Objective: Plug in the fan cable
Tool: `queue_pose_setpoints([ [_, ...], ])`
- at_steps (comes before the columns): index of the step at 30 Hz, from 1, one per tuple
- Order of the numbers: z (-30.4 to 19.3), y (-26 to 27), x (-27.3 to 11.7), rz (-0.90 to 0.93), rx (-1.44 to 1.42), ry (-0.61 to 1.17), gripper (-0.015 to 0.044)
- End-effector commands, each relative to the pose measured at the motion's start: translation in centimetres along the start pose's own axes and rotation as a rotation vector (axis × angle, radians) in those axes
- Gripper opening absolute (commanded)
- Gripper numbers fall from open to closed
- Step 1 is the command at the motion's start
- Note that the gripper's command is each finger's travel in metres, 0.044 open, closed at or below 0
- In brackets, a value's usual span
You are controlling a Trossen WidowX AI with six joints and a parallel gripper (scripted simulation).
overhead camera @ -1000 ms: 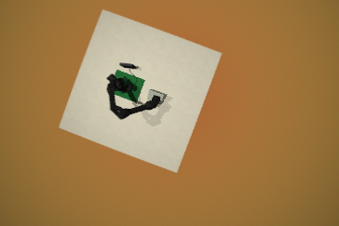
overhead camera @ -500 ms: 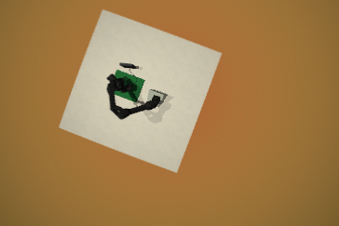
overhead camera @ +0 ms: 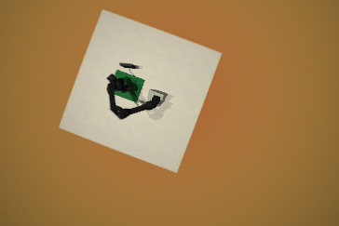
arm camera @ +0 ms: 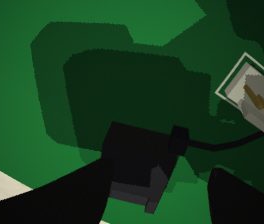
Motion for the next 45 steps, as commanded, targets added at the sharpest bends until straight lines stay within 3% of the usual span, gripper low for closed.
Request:
queue_pose_setpoints([
  [1,0.0,-0.2,1.2,-0.035,0.001,-0.004,0.021],
  [8,-0.1,0.0,-0.2,0.0,-0.001,-0.008,0.0205],
  [27,-3.0,-0.2,-5.6,0.014,-0.003,-0.242,0.0205],
  [45,-2.7,-0.1,-4.9,0.008,-0.013,-0.215,0.0205],
])
Point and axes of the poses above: the point midway between the two fingers, 35 mm back from their tips, its own x axis out along the fingers, its own y axis across the jaws, z = x × y, the point moved 3 cm from there along -x, back along the fingers, and after that the axes turned 12 degrees about x, right-handed, at the moved point
